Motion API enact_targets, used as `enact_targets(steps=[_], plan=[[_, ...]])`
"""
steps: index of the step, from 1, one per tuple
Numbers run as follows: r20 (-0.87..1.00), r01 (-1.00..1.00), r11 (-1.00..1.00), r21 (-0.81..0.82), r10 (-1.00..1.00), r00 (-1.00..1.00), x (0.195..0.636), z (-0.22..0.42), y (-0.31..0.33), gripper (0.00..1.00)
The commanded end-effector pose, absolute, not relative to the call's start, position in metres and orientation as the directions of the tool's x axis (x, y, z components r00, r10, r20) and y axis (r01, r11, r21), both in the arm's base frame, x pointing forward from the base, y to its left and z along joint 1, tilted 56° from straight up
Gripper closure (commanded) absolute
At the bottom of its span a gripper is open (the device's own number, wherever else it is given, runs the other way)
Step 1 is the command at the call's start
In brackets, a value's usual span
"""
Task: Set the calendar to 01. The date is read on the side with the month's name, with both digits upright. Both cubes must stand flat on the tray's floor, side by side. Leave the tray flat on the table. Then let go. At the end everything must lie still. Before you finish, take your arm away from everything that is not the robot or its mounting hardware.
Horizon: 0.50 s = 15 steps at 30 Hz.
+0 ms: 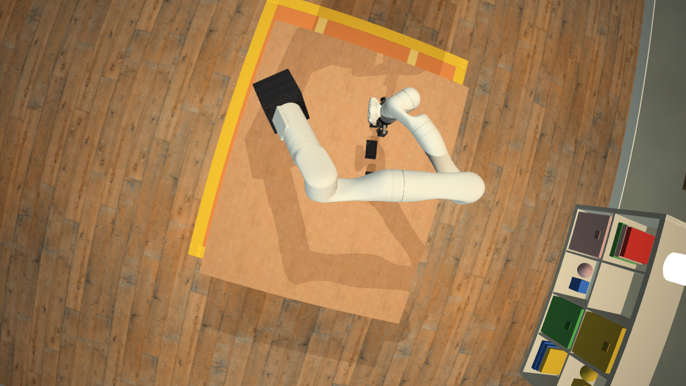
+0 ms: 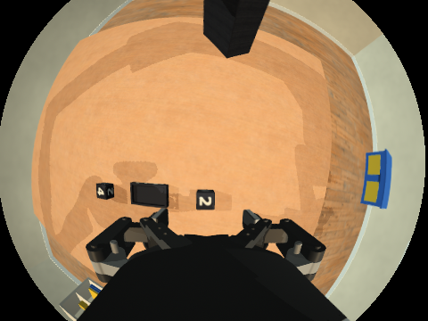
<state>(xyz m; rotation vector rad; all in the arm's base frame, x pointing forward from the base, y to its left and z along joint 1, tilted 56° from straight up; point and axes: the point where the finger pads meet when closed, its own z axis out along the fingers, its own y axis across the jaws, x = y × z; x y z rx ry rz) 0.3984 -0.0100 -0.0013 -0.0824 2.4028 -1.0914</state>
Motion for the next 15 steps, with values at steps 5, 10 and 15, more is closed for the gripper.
enact_targets(steps=[5, 10, 15], plan=[[-0.415, 0.144, 0.682, -0.717, -0.251, -0.875, 0.401, 0.008, -0.017, 0.0], [-0.418, 0.143, 0.692, -0.708, -0.248, -0.874, 0.408, 0.051, -0.056, 0.0], [-0.42, 0.143, 0.694, -0.706, -0.248, -0.873, 0.404, 0.086, -0.091, 0.0]])
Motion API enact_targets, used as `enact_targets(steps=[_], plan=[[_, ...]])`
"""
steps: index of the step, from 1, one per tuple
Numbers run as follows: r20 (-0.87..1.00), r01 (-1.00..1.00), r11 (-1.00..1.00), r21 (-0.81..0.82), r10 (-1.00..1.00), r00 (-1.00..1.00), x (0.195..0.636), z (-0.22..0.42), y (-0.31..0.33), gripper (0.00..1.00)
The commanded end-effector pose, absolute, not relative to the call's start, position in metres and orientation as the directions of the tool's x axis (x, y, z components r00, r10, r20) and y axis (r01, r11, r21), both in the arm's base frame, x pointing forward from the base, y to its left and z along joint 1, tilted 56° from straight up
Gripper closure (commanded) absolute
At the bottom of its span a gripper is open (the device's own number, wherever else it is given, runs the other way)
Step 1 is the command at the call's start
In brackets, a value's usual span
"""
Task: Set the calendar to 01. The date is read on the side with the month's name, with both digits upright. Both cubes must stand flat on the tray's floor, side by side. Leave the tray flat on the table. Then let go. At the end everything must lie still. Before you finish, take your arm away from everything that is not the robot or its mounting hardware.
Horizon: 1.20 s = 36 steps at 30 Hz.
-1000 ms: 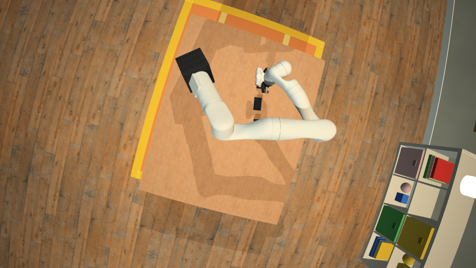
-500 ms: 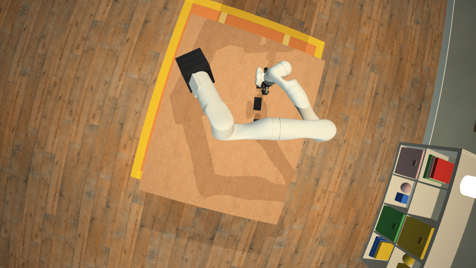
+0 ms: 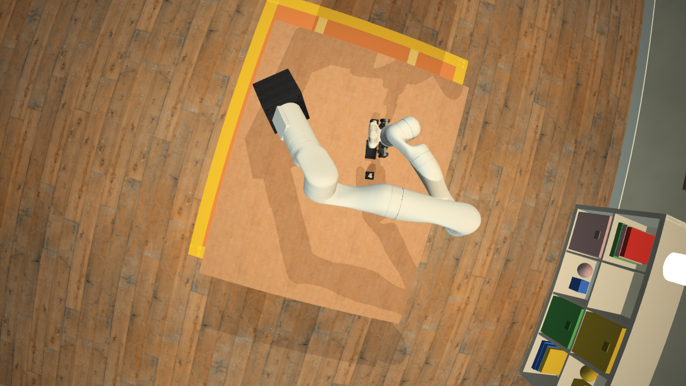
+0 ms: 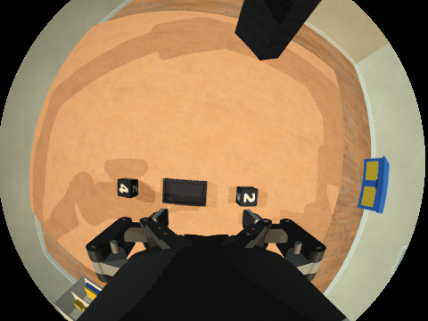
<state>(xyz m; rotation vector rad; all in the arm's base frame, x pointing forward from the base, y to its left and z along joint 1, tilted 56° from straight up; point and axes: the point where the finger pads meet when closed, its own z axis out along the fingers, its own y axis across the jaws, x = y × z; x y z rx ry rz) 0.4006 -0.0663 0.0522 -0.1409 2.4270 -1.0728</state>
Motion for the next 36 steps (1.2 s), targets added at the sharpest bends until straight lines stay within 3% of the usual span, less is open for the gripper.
enact_targets(steps=[1, 10, 17, 18, 36], plan=[[-0.42, 0.143, 0.694, -0.706, -0.248, -0.873, 0.404, 0.086, -0.091, 0.0], [-0.415, 0.143, 0.681, -0.718, -0.254, -0.874, 0.376, 0.145, -0.156, 0.0], [-0.413, 0.143, 0.678, -0.721, -0.255, -0.874, 0.37, 0.153, -0.165, 0.0], [-0.413, 0.143, 0.678, -0.721, -0.255, -0.874, 0.37, 0.153, -0.165, 0.52], [-0.413, 0.143, 0.678, -0.721, -0.255, -0.874, 0.37, 0.153, -0.165, 0.52]])
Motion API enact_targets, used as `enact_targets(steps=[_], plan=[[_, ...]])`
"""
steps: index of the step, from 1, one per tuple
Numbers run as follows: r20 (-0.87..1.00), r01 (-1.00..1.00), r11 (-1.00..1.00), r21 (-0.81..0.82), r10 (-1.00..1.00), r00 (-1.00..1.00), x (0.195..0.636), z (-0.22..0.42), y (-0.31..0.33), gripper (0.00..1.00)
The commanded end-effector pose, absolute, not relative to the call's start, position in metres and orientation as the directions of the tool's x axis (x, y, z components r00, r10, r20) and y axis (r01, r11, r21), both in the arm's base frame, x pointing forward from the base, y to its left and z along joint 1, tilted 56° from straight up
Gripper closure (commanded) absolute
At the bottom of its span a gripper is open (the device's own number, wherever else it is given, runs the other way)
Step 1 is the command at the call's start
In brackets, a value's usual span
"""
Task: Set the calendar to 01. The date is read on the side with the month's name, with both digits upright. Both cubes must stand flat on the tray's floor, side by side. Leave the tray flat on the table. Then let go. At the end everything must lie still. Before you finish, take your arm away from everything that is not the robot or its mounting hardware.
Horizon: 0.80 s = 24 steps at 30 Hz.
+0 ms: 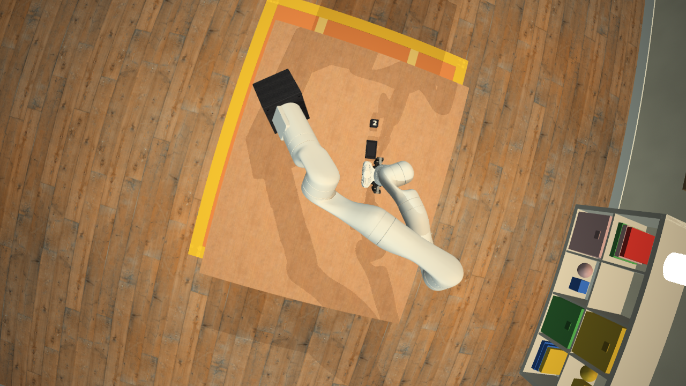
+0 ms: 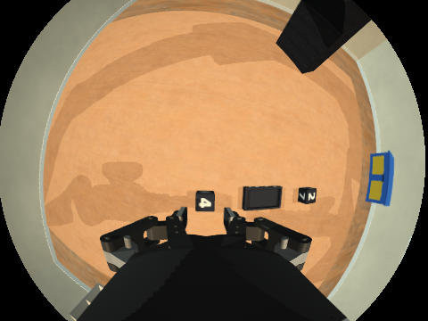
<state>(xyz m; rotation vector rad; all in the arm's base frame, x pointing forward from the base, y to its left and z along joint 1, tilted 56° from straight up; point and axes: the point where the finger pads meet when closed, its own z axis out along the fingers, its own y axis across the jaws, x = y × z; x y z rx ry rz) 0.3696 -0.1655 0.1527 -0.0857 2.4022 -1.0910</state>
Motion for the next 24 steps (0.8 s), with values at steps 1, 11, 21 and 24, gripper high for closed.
enact_targets(steps=[1, 11, 21, 24], plan=[[-0.413, 0.143, 0.678, -0.721, -0.255, -0.874, 0.3697, 0.153, -0.1651, 0.52], [-0.413, 0.143, 0.678, -0.721, -0.255, -0.874, 0.3697, 0.153, -0.1651, 0.52], [-0.413, 0.143, 0.678, -0.721, -0.255, -0.874, 0.3699, 0.1527, -0.1654, 0.52], [-0.413, 0.143, 0.678, -0.721, -0.255, -0.874, 0.3704, 0.1522, -0.1661, 0.52]])
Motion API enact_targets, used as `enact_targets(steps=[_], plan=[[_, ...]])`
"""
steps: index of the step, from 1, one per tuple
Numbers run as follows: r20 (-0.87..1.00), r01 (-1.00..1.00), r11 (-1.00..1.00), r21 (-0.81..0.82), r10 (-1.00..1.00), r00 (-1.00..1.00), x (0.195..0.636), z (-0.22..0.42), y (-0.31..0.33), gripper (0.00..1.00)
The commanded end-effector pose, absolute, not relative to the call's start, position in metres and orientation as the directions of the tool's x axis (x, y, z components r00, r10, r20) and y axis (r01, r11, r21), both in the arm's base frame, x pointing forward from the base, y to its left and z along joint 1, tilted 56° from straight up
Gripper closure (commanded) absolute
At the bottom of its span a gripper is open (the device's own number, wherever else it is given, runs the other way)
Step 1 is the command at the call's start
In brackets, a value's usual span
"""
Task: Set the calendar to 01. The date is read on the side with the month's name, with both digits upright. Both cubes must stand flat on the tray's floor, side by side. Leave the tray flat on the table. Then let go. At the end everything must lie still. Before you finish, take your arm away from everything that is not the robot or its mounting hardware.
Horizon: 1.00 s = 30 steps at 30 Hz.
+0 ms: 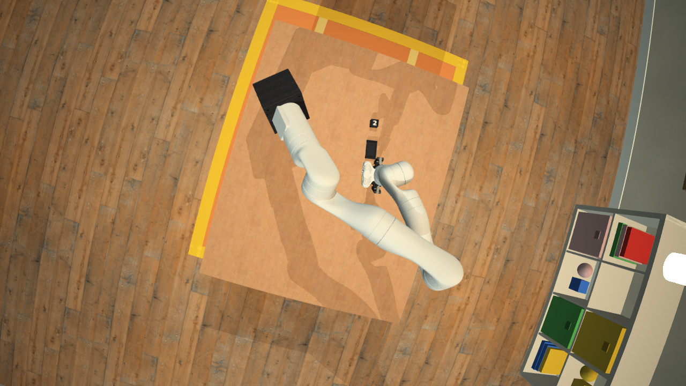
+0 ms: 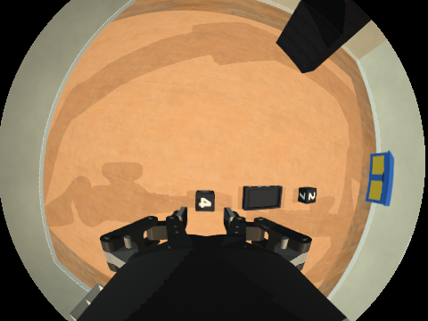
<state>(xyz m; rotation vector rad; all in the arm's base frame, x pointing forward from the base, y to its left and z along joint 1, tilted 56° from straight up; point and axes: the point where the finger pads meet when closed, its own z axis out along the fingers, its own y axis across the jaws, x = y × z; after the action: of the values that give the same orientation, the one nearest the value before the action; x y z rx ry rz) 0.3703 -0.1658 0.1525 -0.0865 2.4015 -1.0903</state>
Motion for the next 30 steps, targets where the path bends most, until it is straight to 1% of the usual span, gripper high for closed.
enact_targets(steps=[1, 30], plan=[[-0.413, 0.143, 0.678, -0.721, -0.255, -0.874, 0.371, 0.152, -0.166, 0.52], [-0.412, 0.143, 0.678, -0.721, -0.254, -0.875, 0.385, 0.135, -0.188, 0.52]])
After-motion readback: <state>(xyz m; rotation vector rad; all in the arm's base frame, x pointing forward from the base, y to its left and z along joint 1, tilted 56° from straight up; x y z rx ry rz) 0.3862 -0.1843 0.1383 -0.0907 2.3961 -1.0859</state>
